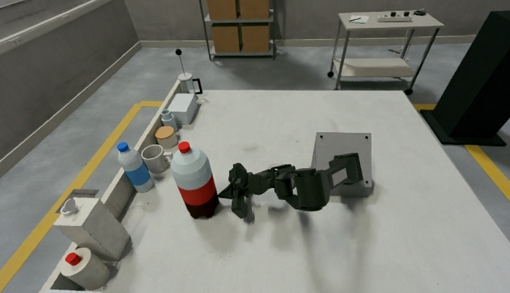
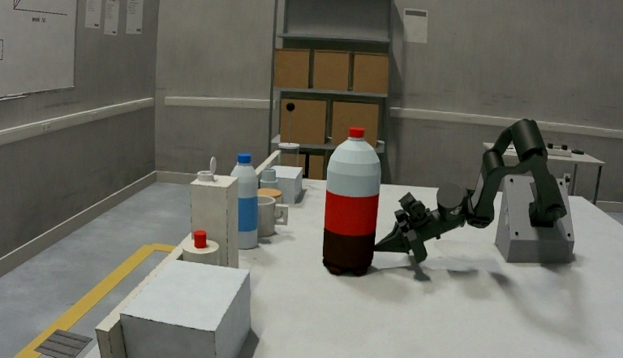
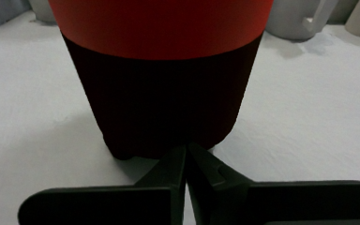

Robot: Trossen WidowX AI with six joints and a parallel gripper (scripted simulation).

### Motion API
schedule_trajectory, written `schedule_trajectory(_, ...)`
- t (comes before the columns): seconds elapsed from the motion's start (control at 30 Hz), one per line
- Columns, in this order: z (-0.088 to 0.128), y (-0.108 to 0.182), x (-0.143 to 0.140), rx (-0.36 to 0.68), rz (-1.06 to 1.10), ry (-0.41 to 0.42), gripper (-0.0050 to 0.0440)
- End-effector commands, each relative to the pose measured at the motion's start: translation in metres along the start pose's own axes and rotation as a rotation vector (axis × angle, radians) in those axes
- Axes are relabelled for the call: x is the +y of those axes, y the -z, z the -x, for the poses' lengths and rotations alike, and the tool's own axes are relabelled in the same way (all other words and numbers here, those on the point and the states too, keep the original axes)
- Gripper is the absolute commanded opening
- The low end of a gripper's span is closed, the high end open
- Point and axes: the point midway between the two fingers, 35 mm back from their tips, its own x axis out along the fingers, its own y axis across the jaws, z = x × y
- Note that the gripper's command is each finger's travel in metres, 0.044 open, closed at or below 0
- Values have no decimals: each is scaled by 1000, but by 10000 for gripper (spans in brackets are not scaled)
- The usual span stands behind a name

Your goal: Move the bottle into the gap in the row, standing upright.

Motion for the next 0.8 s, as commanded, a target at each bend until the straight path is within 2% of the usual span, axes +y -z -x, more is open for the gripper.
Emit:
schedule_trajectory(0.0, -4, -3, 3, -4, 7, -12, -50)
schedule_trajectory(0.77, -14, -8, 2, -5, 8, -14, -50)
